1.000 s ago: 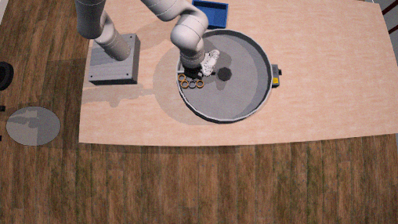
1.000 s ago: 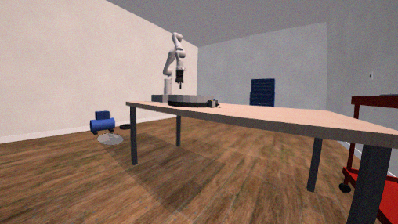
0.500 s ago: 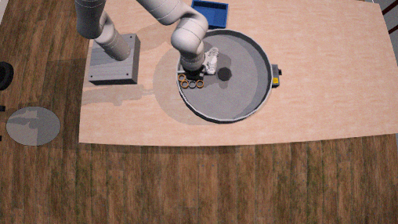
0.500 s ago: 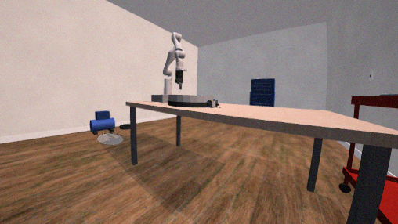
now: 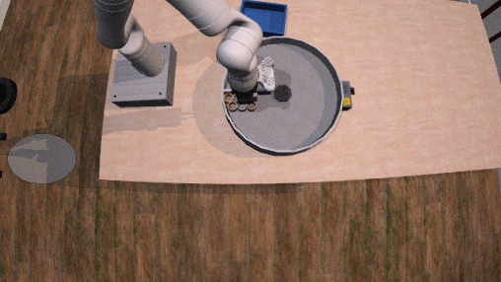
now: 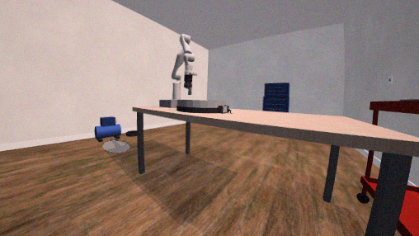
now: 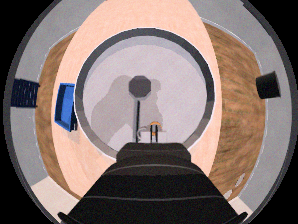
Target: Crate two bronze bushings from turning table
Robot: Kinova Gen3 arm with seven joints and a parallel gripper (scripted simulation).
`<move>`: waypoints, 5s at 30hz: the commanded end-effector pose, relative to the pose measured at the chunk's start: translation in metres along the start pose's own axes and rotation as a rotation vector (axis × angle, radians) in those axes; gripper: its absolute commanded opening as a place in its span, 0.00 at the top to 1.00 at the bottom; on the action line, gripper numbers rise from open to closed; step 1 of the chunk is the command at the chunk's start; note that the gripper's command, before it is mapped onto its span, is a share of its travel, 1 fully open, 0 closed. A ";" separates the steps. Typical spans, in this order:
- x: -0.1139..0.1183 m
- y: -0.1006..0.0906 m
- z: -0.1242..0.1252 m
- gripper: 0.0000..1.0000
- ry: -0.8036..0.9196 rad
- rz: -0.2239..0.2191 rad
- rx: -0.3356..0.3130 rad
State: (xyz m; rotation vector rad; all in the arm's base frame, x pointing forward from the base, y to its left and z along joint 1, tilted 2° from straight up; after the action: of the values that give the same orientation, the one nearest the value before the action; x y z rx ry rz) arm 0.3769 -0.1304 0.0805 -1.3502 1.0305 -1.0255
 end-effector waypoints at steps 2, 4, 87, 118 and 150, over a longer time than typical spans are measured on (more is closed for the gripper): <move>0.006 0.001 -0.003 0.73 0.010 0.004 0.000; 0.006 0.001 -0.003 0.73 0.010 0.004 0.000; 0.012 0.011 -0.001 0.58 -0.475 0.003 0.002; 0.012 0.011 -0.001 0.60 -0.475 0.003 0.002; 0.012 0.023 -0.002 0.60 -0.473 0.003 0.002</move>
State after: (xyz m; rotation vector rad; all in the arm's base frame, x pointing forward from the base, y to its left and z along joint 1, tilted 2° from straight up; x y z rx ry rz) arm 0.3805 -0.1434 0.0647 -1.4945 0.6660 -0.6611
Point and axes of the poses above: the point where the finger pads meet when closed, its own y axis out along the fingers, its own x axis across the jaws, z = x × y, the point moved 2 cm from there along -y, back along the fingers, and after that the axes turned 8 degrees about -y, right-handed, at the moved point
